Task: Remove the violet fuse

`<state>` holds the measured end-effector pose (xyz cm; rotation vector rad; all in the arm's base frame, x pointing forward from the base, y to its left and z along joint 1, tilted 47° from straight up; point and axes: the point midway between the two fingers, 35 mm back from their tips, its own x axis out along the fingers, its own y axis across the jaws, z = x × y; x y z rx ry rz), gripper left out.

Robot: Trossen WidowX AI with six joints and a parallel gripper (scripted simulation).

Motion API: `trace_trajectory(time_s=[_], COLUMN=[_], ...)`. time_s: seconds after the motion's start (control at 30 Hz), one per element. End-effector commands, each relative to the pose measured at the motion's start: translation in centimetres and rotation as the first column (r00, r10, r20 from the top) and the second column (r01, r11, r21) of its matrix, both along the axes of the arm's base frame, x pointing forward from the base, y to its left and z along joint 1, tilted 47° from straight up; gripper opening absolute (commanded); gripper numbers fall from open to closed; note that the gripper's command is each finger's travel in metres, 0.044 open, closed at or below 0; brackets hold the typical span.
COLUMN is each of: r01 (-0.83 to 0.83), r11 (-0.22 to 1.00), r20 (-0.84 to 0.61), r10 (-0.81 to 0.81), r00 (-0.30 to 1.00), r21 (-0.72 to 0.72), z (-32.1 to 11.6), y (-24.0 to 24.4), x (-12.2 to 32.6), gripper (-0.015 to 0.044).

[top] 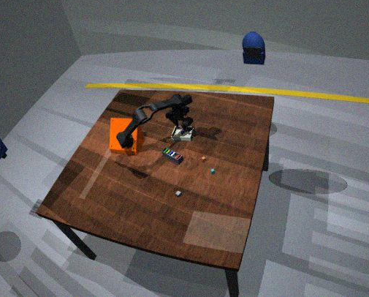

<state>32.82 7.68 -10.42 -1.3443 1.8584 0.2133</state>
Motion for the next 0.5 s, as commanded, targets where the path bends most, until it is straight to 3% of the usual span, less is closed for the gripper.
trace_trajectory(time_s=[0.0, 0.47], r01=[-0.005, -0.012], r11=[1.0, 1.0], r20=[0.006, 0.003], r10=[0.005, 0.012], r00=[1.0, 1.0], r21=[0.004, 0.002], z=[2.0, 2.15], y=[2.26, 2.4], x=[0.32, 0.34], gripper=[0.033, 0.033])
